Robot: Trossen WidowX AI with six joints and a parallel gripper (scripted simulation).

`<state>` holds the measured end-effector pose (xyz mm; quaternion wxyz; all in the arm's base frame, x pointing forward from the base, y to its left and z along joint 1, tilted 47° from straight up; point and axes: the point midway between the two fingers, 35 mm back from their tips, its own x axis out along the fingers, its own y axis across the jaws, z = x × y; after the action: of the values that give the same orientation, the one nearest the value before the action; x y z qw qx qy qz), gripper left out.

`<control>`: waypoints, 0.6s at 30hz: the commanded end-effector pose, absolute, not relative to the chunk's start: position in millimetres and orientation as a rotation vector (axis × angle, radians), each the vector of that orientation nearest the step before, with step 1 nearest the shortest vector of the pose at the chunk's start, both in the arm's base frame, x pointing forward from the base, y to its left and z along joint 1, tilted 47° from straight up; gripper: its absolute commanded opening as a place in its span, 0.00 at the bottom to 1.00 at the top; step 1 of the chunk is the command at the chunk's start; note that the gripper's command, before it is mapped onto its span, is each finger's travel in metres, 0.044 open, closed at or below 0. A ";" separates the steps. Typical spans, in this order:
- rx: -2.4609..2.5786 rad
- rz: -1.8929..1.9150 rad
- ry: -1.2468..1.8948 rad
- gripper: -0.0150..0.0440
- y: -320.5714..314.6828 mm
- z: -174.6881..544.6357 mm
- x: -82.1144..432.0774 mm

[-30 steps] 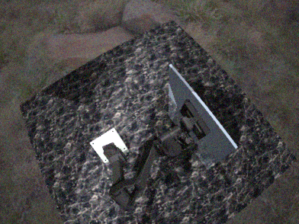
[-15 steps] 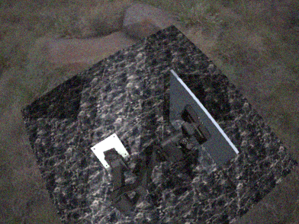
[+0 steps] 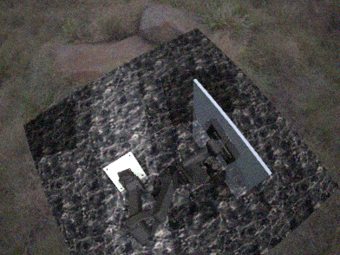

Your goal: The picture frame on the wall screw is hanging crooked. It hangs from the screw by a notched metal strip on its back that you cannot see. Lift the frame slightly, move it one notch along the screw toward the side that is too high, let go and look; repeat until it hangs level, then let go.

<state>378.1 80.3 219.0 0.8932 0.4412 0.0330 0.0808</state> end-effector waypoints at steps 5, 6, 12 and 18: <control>0.920 0.190 0.064 0.25 84.9 222.8 378.0; 0.920 0.190 0.064 0.25 84.8 222.5 378.0; 0.920 0.190 0.064 0.25 85.0 222.0 378.0; 0.920 0.190 0.064 0.25 85.3 221.3 377.9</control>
<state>378.6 81.4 218.9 0.8929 0.4414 0.0316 0.0828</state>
